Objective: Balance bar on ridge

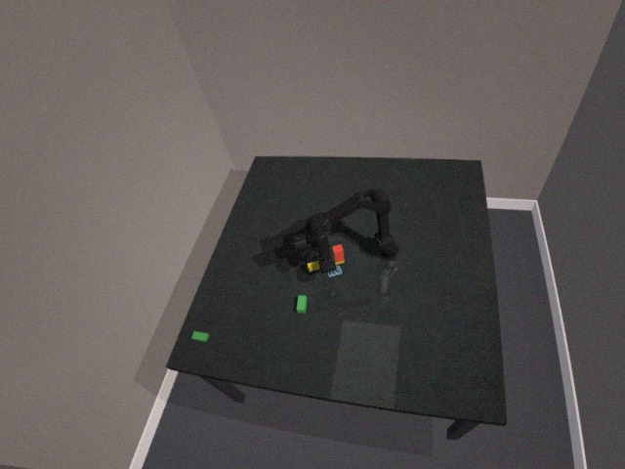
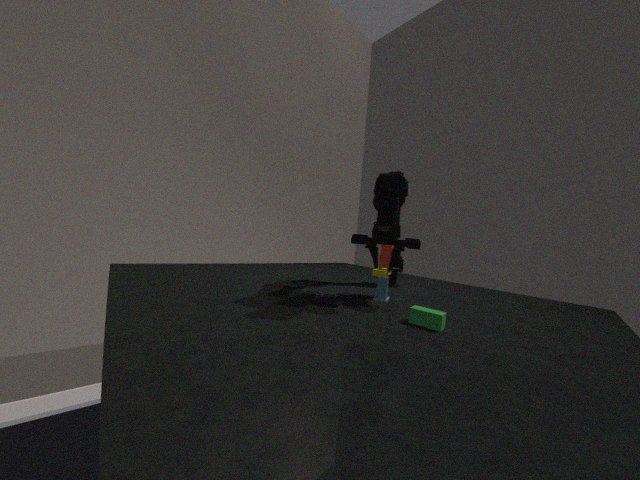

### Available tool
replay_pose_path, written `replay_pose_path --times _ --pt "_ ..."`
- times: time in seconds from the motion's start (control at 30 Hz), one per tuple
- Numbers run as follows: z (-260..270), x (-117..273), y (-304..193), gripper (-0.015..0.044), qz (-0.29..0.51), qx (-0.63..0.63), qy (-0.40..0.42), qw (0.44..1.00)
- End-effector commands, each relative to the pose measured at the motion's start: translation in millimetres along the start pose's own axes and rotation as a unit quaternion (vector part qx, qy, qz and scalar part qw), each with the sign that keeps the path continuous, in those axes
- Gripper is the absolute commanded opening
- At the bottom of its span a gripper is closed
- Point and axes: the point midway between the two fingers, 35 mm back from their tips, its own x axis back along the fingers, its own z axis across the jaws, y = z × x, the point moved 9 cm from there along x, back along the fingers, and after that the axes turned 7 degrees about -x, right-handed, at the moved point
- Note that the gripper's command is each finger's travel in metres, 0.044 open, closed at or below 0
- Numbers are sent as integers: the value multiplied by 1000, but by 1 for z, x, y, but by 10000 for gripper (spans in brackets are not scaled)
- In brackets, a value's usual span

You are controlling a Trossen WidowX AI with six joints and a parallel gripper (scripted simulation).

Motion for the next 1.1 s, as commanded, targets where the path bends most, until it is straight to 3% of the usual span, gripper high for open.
replay_pose_path --times 0.0,1.07 --pt "0 0 0 0 -1 -3 -1 1000" --pt "0 -3 0 0 -1 -3 -1 1000"
